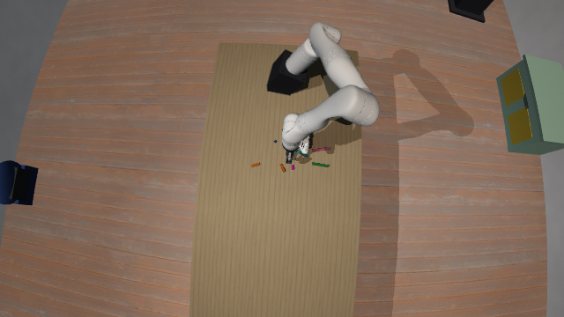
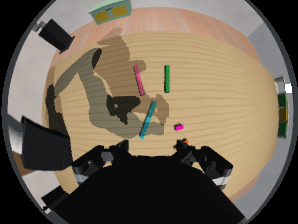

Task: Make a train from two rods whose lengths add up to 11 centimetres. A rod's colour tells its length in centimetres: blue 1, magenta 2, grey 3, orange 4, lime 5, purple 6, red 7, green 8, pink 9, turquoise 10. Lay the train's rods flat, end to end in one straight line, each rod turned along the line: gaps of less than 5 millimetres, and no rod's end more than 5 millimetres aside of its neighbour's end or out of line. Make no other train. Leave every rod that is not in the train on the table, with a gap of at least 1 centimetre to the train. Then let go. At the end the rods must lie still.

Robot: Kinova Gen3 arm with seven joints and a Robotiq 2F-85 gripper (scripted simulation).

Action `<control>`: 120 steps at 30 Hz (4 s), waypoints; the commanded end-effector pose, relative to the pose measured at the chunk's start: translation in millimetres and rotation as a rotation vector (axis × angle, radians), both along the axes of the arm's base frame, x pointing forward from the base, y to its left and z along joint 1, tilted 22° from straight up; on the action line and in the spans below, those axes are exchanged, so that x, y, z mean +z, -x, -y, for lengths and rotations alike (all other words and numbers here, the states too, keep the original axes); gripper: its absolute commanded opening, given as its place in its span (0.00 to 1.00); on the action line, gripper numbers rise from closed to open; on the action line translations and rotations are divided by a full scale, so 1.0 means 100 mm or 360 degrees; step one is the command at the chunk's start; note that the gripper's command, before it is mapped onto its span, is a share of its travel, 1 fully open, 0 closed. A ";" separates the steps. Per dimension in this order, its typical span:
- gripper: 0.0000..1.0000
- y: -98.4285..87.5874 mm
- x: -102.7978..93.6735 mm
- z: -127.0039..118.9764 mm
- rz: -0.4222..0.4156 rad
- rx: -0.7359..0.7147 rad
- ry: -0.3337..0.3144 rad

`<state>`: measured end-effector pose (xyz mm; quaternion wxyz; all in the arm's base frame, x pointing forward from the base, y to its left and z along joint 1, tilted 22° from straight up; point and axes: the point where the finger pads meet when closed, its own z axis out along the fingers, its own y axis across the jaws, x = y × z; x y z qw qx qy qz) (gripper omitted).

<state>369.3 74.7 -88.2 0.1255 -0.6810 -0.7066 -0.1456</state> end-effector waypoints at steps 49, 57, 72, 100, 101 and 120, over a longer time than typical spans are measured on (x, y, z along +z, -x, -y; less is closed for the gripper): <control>1.00 -0.02 0.02 0.01 0.0044 0.0067 0.0012; 1.00 -0.02 0.02 0.01 0.0044 0.0067 0.0012; 1.00 -0.02 0.02 0.01 0.0044 0.0067 0.0012; 1.00 0.00 0.10 -0.20 -0.0082 -0.0242 -0.0001; 1.00 0.00 0.10 -0.20 -0.0082 -0.0242 -0.0001; 1.00 0.08 0.29 -0.72 -0.0423 -0.1083 -0.0021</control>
